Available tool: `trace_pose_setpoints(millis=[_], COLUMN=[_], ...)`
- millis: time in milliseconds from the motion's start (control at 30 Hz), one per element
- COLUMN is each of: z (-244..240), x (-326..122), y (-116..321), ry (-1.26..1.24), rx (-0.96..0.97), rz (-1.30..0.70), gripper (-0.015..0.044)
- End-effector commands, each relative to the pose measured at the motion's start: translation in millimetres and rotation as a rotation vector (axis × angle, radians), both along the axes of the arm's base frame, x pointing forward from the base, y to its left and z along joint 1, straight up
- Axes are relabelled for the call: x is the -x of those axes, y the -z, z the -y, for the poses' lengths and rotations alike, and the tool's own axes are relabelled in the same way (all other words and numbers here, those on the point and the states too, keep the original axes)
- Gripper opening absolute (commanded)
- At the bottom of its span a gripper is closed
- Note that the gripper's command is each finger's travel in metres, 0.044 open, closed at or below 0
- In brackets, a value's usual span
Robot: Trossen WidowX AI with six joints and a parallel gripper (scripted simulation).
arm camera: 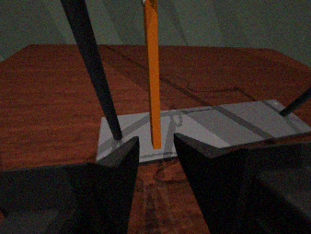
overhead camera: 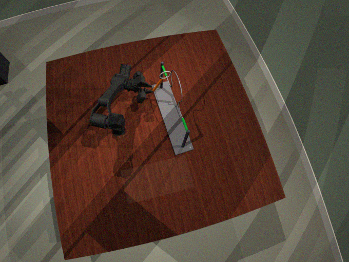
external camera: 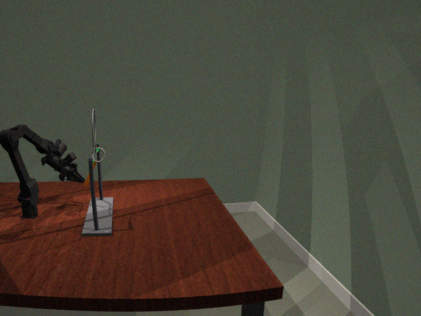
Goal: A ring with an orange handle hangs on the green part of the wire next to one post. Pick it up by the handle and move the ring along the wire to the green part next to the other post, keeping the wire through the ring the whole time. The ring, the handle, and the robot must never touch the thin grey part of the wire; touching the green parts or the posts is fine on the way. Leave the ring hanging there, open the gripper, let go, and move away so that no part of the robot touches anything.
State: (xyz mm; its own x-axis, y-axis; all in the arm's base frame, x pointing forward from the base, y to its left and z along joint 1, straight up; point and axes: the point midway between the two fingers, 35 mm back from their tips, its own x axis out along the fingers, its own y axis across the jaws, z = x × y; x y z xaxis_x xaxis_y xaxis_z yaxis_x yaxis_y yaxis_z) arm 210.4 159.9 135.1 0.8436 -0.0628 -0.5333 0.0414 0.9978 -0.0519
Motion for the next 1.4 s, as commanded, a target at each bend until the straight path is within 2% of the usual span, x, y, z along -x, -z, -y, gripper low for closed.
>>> trace_pose_setpoints(millis=[0,867,1067,1200,1233,1367], z=[0,0,-2,-1,-1,-1], x=[7,7,41,46,46,46], y=[-8,-8,-29,-33,-33,-33], ry=[0.003,0.003,-0.001,-0.003,-0.003,-0.003], rx=[-0.007,-0.007,-0.005,-0.004,-0.004,-0.004], rz=[0.010,0.010,0.008,0.012,0.012,0.012], gripper=[0.0160,0.0160,0.0317,0.0423,0.0440,0.0440])
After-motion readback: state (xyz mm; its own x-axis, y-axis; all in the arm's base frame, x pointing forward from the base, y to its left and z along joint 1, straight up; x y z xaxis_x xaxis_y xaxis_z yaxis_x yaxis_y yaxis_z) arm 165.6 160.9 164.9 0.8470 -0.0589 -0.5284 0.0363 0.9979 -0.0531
